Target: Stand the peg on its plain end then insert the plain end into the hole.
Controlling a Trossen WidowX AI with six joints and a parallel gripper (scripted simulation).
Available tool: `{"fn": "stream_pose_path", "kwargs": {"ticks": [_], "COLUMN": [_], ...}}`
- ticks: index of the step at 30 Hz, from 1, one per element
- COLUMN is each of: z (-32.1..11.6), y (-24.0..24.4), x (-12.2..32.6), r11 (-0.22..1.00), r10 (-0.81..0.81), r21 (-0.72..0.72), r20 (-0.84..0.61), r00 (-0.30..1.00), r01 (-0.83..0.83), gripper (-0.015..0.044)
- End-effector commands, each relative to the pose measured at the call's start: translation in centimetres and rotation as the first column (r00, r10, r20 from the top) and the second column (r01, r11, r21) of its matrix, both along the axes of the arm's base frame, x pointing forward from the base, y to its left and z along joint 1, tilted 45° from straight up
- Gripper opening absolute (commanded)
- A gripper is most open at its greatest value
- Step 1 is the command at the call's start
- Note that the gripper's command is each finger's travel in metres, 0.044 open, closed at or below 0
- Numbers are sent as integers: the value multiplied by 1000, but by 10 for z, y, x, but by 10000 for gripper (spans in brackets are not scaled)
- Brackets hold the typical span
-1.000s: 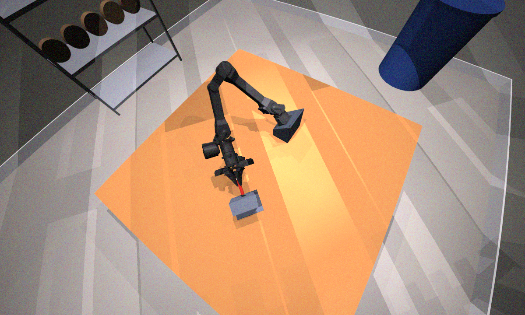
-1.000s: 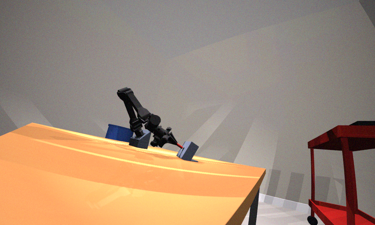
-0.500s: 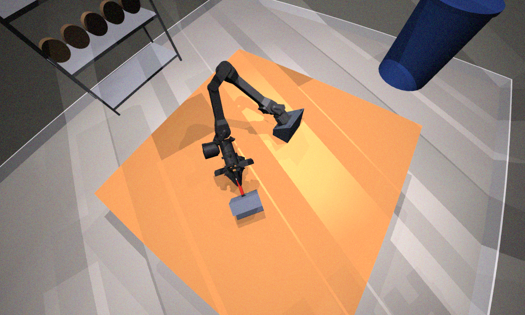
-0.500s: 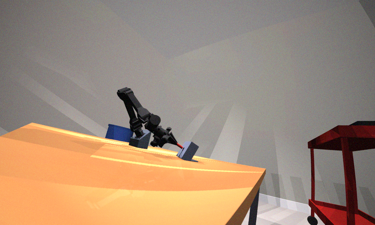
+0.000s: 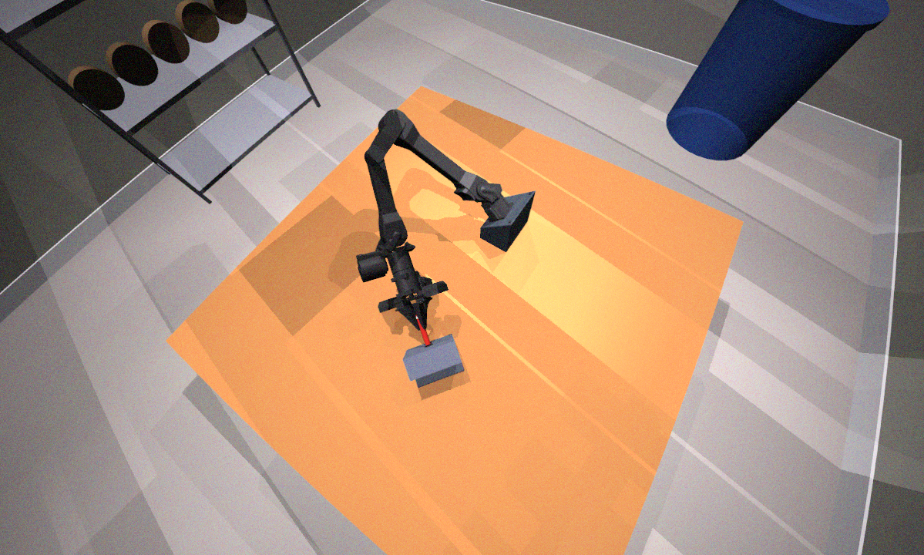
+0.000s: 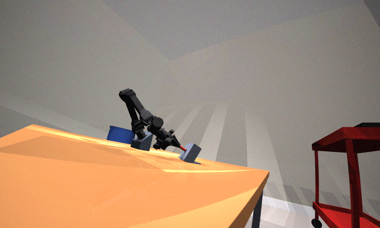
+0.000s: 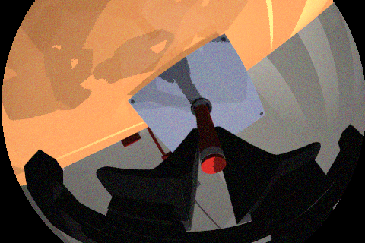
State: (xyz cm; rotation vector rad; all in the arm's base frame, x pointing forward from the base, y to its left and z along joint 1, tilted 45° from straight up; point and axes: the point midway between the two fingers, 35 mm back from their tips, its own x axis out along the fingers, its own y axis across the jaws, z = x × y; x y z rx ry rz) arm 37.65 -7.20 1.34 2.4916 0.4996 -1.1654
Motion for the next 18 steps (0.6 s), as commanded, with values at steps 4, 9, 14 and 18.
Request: {"fn": "stream_pose_path", "kwargs": {"ticks": [4,9,14,18], "z": [-6,-8,-11,-13], "y": [0,1,1,1], "x": [1,3,5,7], "r11": [1000,1000,1000,1000], "r10": [-2,-2,-2,-2], "r21": [2,2,2,2], "r20": [-6,-6,-6,-6], "r00": [1000,1000,1000,1000], "r01": [2,2,2,2], "gripper": [0,0,0,0]}}
